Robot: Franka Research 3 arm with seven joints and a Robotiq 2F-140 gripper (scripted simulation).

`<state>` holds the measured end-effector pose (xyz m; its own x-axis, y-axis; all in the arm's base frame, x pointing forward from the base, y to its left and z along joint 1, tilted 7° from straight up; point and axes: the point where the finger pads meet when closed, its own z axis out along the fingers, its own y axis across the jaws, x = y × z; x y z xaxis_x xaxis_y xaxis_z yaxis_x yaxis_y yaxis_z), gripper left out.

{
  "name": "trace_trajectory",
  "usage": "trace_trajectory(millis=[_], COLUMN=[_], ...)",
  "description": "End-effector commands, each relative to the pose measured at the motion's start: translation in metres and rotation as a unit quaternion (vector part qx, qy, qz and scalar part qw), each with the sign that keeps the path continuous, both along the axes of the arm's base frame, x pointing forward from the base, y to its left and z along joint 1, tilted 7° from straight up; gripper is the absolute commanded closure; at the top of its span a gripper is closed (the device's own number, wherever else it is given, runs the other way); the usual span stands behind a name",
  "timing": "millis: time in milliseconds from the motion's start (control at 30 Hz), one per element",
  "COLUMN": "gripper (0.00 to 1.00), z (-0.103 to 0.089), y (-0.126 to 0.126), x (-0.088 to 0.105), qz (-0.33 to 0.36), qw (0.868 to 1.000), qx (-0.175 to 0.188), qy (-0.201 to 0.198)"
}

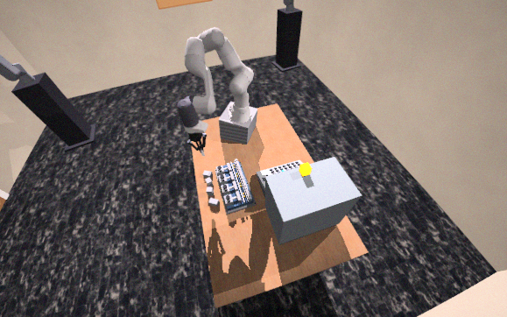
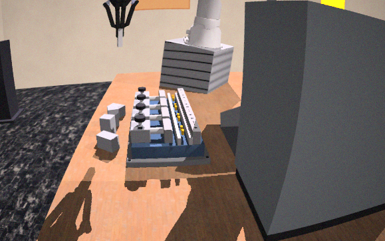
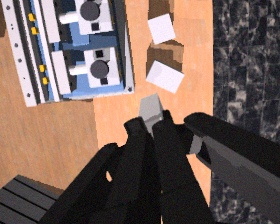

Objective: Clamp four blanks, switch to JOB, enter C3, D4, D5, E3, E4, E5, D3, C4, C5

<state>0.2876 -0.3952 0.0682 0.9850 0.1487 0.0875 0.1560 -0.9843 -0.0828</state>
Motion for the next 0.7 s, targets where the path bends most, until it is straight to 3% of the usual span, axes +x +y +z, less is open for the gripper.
trace_trajectory(millis=[0, 100, 133, 300, 367, 400, 567, 667], gripper=[1.00, 1.00, 0.60, 0.60, 0.60, 0.60, 0.60, 0.60], z=[-0.0315, -0.0353, -0.0353, -0.0353, -0.0353, -0.0353, -0.0353, -0.0353], y=[-0.0164, -0.0170, -0.0170, -0.0170, -0.0170, -0.0170, -0.0170, -0.0170], x=[-0.0119, -0.0138, -0.0138, -0.0138, -0.0138, -0.0138, -0.0138, -0.0138], qz=[0.138, 0.173, 0.187, 0.262, 0.262, 0.300, 0.365, 0.365], qw=[0.990, 0.985, 0.982, 0.964, 0.964, 0.953, 0.929, 0.929], qx=[-0.012, -0.012, -0.013, -0.023, -0.023, -0.027, -0.031, -0.031], qy=[-0.015, -0.017, -0.019, -0.029, -0.029, -0.033, -0.040, -0.040])
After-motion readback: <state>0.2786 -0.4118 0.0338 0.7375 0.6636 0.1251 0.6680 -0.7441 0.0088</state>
